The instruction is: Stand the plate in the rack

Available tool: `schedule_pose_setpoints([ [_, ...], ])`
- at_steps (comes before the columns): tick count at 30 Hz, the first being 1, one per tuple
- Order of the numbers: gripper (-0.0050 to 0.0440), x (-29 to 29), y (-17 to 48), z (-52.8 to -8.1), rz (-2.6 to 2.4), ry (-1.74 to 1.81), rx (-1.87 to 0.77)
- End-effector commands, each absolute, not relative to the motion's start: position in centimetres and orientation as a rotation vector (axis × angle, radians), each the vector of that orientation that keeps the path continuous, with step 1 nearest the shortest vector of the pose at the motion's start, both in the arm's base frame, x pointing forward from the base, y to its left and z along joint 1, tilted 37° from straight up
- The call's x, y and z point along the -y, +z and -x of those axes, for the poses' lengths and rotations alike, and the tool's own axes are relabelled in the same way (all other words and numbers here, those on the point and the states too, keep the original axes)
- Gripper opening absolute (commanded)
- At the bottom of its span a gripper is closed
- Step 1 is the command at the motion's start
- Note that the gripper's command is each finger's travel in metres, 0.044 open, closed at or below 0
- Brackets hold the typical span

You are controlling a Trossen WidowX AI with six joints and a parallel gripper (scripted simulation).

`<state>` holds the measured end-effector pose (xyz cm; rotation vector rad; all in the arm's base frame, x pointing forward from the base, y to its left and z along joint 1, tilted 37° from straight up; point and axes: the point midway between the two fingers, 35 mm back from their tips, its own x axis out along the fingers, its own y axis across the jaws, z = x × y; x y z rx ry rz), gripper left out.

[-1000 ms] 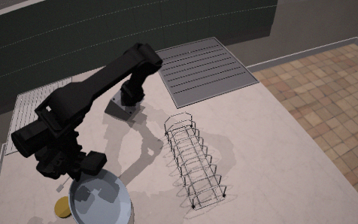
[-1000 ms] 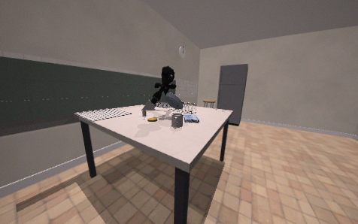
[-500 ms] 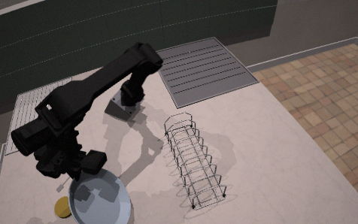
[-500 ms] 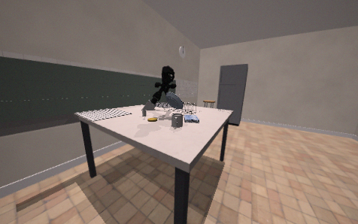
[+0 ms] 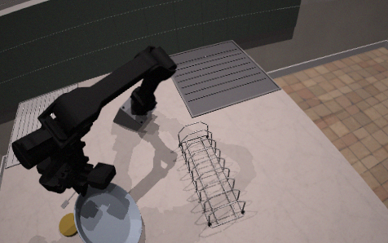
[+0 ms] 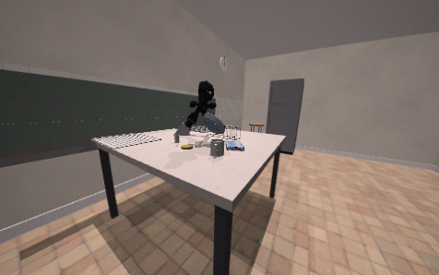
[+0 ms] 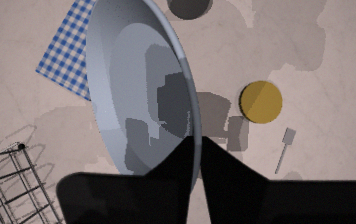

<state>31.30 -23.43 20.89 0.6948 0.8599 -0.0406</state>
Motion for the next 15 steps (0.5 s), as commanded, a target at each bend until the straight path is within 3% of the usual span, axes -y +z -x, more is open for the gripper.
schedule_pose_setpoints([
  [1, 0.0, 23.9, 21.8, -31.1, -0.667, -0.042, -0.83],
  [15, 0.0, 24.9, 23.6, -30.0, -0.375, 0.044, -0.731],
])
